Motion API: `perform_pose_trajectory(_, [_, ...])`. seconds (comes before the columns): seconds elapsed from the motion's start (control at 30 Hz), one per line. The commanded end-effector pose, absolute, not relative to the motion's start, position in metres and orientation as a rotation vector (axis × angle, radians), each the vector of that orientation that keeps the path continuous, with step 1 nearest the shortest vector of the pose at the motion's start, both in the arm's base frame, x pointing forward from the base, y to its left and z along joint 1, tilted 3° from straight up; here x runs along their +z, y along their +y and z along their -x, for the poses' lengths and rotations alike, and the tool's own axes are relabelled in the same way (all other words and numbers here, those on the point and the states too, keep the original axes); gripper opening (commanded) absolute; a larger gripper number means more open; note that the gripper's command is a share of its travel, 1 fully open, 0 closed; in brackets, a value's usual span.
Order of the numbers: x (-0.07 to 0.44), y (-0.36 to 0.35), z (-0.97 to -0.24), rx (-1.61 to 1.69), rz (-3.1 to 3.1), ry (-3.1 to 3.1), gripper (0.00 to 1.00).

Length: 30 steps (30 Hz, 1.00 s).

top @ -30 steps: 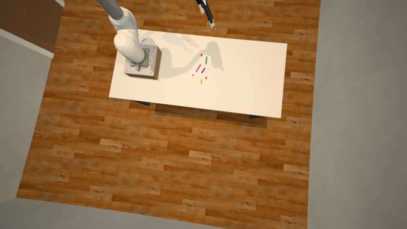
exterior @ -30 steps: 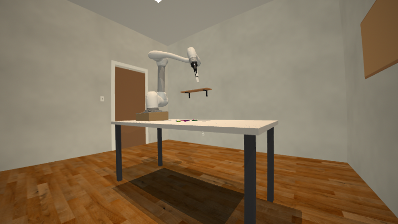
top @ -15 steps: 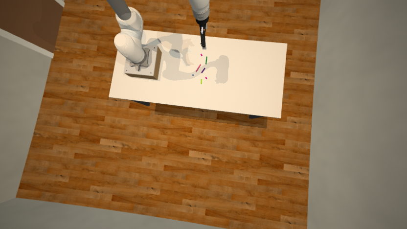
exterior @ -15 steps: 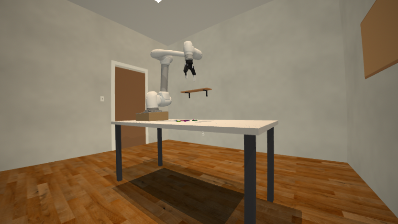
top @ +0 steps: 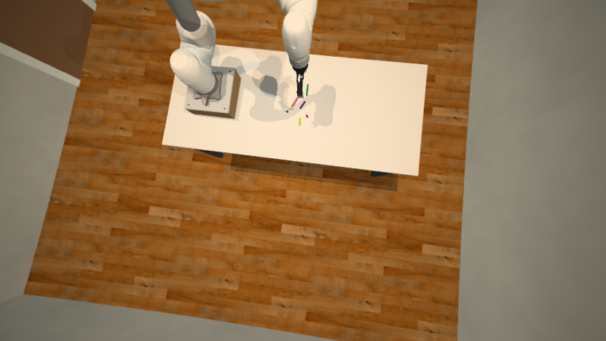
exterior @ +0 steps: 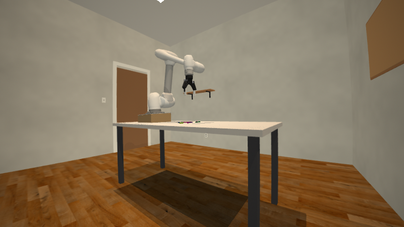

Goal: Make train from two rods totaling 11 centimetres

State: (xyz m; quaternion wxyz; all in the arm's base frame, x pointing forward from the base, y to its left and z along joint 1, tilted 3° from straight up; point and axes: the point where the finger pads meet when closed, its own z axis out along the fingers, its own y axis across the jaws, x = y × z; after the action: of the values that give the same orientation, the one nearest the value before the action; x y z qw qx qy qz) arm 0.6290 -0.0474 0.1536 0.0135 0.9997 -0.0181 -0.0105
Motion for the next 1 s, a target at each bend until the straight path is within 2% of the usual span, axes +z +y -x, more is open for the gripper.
perform_pose_trajectory(0.0, [0.114, -0.058, -0.619, -0.036, -3.109, -0.067, 1.00])
perform_pose_trajectory(0.07, [0.114, -0.058, -0.619, -0.036, -3.109, -0.067, 1.00])
perform_pose_trajectory(0.13, [0.080, -0.066, -0.604, -0.042, -3.105, -0.075, 1.00])
perform_pose_trajectory(0.53, [-0.030, -0.087, -0.538, -0.065, -3.098, -0.095, 1.00])
perform_pose_trajectory(0.97, [-0.048, -0.090, -0.523, -0.069, -3.098, -0.098, 1.00])
